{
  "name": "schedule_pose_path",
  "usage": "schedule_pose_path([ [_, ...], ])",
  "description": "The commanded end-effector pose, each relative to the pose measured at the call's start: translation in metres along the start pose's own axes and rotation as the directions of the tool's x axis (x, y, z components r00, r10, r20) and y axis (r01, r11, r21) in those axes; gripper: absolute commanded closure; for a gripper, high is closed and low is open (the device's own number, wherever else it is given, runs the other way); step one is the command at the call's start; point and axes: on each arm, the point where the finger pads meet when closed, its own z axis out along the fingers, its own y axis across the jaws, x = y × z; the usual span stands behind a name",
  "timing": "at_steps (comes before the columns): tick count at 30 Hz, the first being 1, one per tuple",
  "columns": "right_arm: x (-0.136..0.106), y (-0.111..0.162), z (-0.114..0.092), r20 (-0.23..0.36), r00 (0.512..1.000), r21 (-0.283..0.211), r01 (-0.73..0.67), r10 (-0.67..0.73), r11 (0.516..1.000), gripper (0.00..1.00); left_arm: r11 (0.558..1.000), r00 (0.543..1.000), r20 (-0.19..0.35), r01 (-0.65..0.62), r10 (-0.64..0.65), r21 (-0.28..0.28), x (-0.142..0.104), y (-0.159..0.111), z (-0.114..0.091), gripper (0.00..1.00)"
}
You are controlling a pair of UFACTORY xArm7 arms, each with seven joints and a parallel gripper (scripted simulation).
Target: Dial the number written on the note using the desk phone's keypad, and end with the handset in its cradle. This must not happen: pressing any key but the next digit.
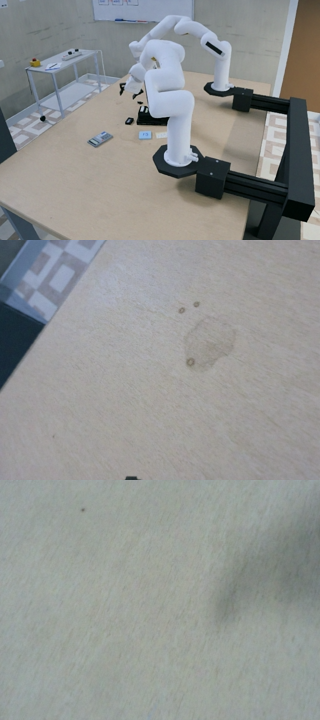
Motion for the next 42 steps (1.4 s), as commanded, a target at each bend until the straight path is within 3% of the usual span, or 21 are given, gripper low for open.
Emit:
schedule_pose_path([
  [1, 0.000, -0.001, -0.002, 0.003, 1.000, 0.001, -0.001, 0.001, 1.000, 0.00, 1.000, 1.000, -0.003, 0.001, -0.001, 0.001, 0.002, -0.001, -0.001, 0.00],
  [17, 0.000, -0.001, -0.002, 0.003, 1.000, 0.001, -0.001, 0.001, 1.000, 0.00, 1.000, 1.000, -0.003, 0.001, -0.001, 0.001, 0.002, -0.001, -0.001, 0.00],
  [18, 0.000, -0.001, -0.002, 0.003, 1.000, 0.001, -0.001, 0.001, 1.000, 1.00, 1.000, 1.000, -0.003, 0.001, -0.001, 0.001, 0.002, -0.001, -0.001, 0.00],
  [25, -0.008, 0.019, -0.007, 0.014, 0.997, 0.002, 0.073, -0.073, 0.997, 1.00, 1.000, 1.000, 0.005, 0.015, -0.015, 0.004, -0.001, -0.010, 0.000, 0.00],
  [29, -0.020, 0.058, -0.018, 0.035, 0.976, 0.007, 0.217, -0.217, 0.976, 1.00, 0.999, 0.999, 0.023, 0.043, -0.043, 0.011, -0.008, -0.030, 0.004, 0.00],
  [32, -0.031, 0.104, -0.031, 0.057, 0.924, 0.019, 0.377, -0.377, 0.926, 1.00, 0.997, 0.996, 0.044, 0.078, -0.079, 0.020, -0.016, -0.054, 0.007, 0.00],
  [34, -0.031, 0.104, -0.031, 0.057, 0.924, 0.019, 0.377, -0.377, 0.926, 1.00, 0.997, 0.996, 0.044, 0.078, -0.079, 0.020, -0.016, -0.054, 0.007, 0.00],
  [36, -0.037, 0.142, -0.042, 0.072, 0.862, 0.034, 0.501, -0.502, 0.865, 1.00, 0.994, 0.992, 0.063, 0.109, -0.111, 0.029, -0.025, -0.076, 0.010, 0.00],
  [40, -0.040, 0.208, -0.059, 0.091, 0.692, 0.074, 0.712, -0.716, 0.698, 1.00, 0.981, 0.975, 0.109, 0.188, -0.193, 0.053, -0.050, -0.129, 0.015, 0.00],
  [42, -0.041, 0.226, -0.063, 0.093, 0.673, 0.078, 0.730, -0.734, 0.679, 1.00, 0.970, 0.961, 0.136, 0.235, -0.243, 0.069, -0.067, -0.161, 0.017, 0.00],
])
